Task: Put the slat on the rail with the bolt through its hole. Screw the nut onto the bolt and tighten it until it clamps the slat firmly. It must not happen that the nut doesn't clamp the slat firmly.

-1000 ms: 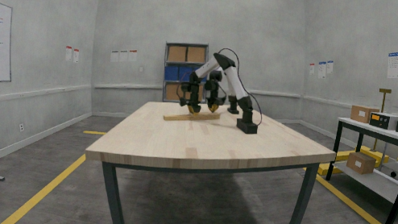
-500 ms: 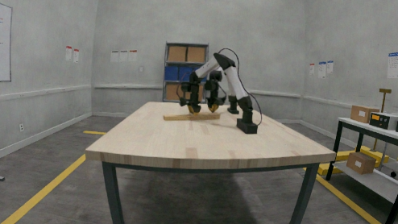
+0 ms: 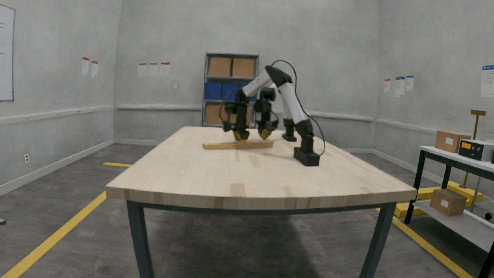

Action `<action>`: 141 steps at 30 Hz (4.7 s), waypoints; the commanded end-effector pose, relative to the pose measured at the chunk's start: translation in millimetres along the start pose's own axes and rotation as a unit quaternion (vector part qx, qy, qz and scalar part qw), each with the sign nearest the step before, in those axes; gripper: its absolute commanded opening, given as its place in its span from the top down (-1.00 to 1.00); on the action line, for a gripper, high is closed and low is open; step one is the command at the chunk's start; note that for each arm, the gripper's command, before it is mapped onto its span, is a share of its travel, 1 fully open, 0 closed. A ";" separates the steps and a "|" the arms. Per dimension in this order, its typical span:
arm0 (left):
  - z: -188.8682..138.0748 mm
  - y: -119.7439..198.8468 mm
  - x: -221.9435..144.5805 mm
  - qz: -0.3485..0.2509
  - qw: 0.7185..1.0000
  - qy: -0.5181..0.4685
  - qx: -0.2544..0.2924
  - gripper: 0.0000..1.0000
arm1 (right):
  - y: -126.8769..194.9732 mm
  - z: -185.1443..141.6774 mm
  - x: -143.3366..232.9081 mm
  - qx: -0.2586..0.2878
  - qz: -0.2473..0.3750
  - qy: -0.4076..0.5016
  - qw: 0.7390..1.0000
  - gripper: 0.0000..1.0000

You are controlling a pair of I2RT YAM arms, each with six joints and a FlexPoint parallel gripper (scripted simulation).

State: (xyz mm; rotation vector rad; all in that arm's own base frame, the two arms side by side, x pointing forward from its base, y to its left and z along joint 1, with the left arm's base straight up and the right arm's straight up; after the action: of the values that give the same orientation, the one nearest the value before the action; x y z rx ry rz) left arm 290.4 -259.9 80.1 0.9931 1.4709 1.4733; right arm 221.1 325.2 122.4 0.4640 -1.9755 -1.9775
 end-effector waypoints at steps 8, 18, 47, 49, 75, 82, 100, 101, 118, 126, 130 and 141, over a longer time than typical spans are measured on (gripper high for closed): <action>0.0 5.3 -2.7 -0.009 1.000 0.000 -0.003 -0.35 | 3.9 0.4 -3.9 -0.007 -0.007 -0.215 0.977 0.73; 0.0 5.3 -2.7 -0.009 1.000 0.000 -0.003 -0.35 | 3.9 0.4 -4.1 -0.008 -0.005 -0.366 0.930 0.73; 0.0 5.3 -2.7 -0.009 1.000 0.000 -0.003 -0.35 | 3.7 0.5 -4.7 -0.005 0.001 -0.789 0.615 0.73; 0.0 5.3 -2.7 -0.009 1.000 0.000 -0.003 -0.35 | 3.7 0.5 -4.7 -0.005 0.002 -0.801 0.599 0.73; 0.0 5.3 -2.7 -0.009 1.000 0.000 -0.003 -0.35 | 3.5 0.6 -5.2 0.000 0.004 -0.982 0.186 0.73; 0.0 5.3 -2.7 -0.009 1.000 0.000 -0.003 -0.35 | 3.4 0.6 -5.3 0.000 0.004 -0.990 0.138 0.73; 0.0 5.3 -2.7 -0.009 1.000 0.000 -0.003 -0.35 | 3.4 0.6 -5.3 0.000 0.004 -0.990 0.138 0.73; 0.0 5.3 -2.7 -0.009 1.000 0.000 -0.003 -0.35 | 3.4 0.6 -5.3 0.000 0.004 -0.990 0.138 0.73; 0.0 5.3 -2.7 -0.009 1.000 0.000 -0.003 -0.35 | 5.0 -0.3 -1.5 -0.006 0.004 -0.989 0.145 0.28; 0.0 5.3 -2.7 -0.009 1.000 0.000 -0.003 -0.35 | 5.0 -0.3 -1.5 -0.006 0.004 -0.988 0.151 0.28; 0.0 5.3 -2.7 -0.009 1.000 0.000 -0.003 -0.35 | 5.4 -0.3 -1.5 -0.006 0.003 -0.959 0.284 0.28; 0.0 5.3 -2.7 -0.009 1.000 0.000 -0.003 -0.35 | 6.4 -0.3 -1.5 -0.006 0.001 -0.815 0.580 0.28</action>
State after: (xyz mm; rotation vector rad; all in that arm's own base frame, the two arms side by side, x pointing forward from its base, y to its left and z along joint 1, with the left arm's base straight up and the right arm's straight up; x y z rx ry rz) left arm 290.4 -259.9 80.1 0.9931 1.4709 1.4733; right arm 222.2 324.0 122.4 -2.7634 -2.3073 -2.3363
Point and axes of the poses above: on each arm, the point where the finger pads meet when closed, its own y axis back along the fingers, its own x axis across the jaws, z = x × y, the point moved 8 cm from there along y, back along the fingers, and after that the axes turned 6 degrees about y, right-handed, at the moved point
